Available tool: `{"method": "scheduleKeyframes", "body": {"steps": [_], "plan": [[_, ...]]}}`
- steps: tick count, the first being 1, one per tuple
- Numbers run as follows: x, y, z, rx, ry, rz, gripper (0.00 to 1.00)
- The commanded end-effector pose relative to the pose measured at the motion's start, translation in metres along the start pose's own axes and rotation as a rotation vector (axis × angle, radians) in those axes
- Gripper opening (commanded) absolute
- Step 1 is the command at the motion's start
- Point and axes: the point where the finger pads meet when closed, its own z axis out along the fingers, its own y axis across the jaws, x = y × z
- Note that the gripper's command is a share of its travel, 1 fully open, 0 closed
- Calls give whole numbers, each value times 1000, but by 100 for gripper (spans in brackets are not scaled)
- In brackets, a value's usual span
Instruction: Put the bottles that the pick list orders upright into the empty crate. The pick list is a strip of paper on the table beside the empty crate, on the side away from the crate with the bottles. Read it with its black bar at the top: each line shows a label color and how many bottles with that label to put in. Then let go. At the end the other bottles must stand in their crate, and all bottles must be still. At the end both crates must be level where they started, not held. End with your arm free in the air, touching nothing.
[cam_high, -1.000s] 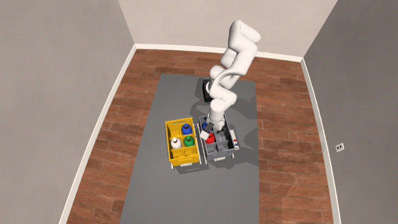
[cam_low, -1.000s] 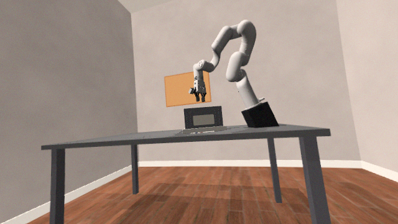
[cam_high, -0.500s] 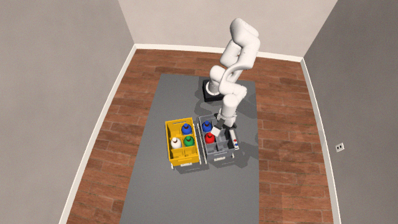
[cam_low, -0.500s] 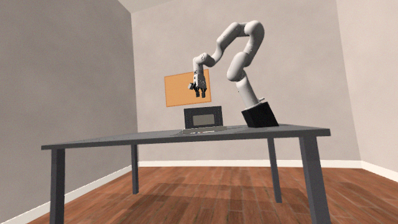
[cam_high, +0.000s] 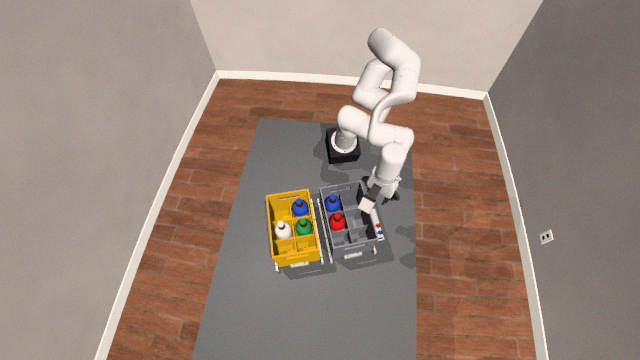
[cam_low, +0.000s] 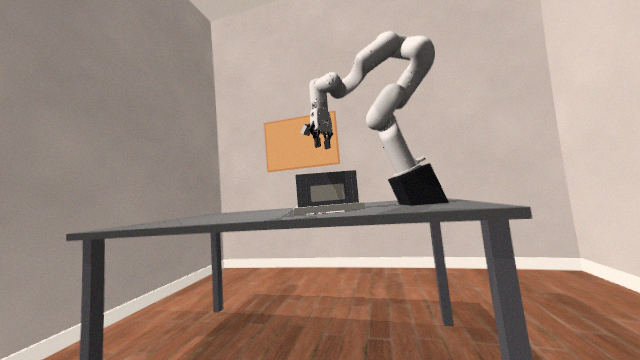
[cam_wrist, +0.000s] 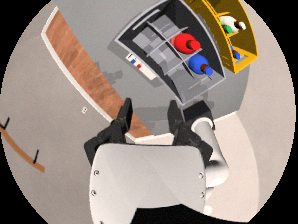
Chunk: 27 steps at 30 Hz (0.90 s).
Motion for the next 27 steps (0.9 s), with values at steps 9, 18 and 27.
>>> {"method": "scheduleKeyframes", "body": {"steps": [9,18,27], "plan": [[-35,-37,-22,2,1,1,65],[-58,-61,-35,2,1,1,65],[-87,-91,-52,2,1,1,65]]}}
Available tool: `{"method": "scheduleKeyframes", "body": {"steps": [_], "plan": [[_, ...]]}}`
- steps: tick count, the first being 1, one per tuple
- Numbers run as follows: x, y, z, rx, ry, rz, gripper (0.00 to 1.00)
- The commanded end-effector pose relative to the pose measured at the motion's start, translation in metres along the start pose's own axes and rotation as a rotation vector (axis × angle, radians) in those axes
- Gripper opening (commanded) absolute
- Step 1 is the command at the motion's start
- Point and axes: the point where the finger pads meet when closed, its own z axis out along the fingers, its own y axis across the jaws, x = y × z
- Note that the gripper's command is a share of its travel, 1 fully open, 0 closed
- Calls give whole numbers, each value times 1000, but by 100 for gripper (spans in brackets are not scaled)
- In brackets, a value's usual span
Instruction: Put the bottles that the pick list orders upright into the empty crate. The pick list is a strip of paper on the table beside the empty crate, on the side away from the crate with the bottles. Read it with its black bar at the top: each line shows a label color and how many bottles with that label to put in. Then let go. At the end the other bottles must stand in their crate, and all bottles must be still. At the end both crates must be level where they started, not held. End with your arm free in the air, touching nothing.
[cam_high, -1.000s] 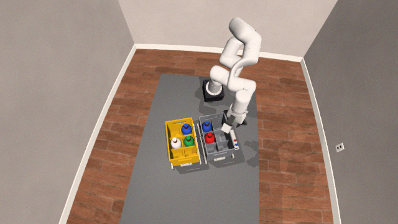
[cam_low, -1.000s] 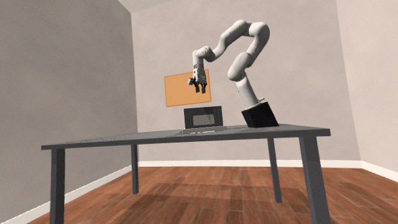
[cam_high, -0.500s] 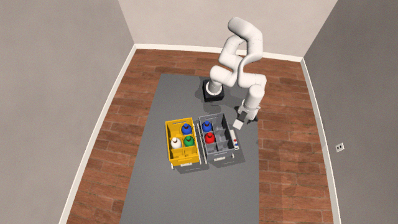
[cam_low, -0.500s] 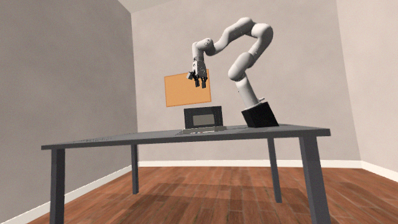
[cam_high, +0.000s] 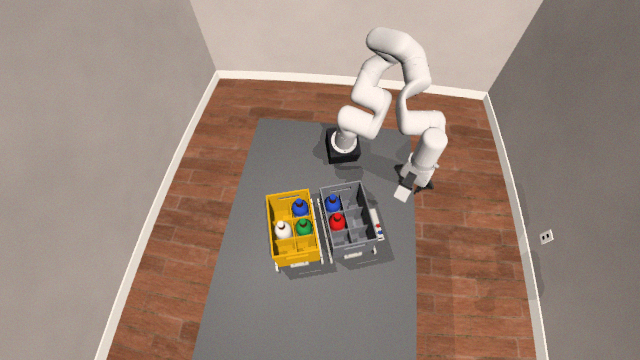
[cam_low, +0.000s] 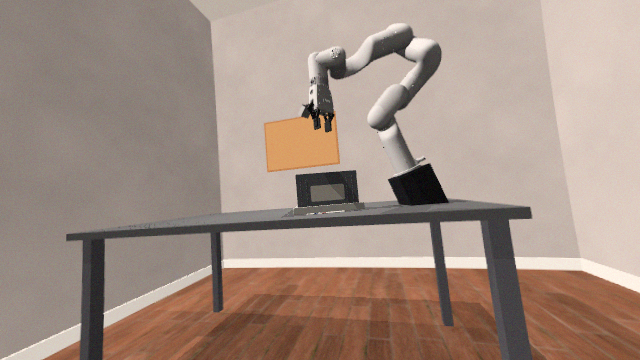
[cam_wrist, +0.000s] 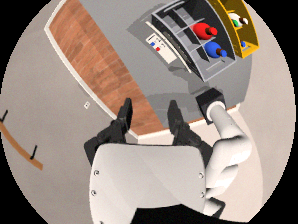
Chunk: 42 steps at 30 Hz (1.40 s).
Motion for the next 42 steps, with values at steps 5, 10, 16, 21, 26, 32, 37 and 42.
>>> {"method": "scheduleKeyframes", "body": {"steps": [5,10,16,21,26,32,37,42], "plan": [[-18,-20,-12,2,1,1,65],[-34,-36,-21,2,1,1,65],[-53,-56,-33,2,1,1,65],[-58,-61,-35,2,1,1,65],[-58,-61,-35,2,1,1,65],[-58,-61,-35,2,1,1,65],[-58,-61,-35,2,1,1,65],[-58,-61,-35,2,1,1,65]]}}
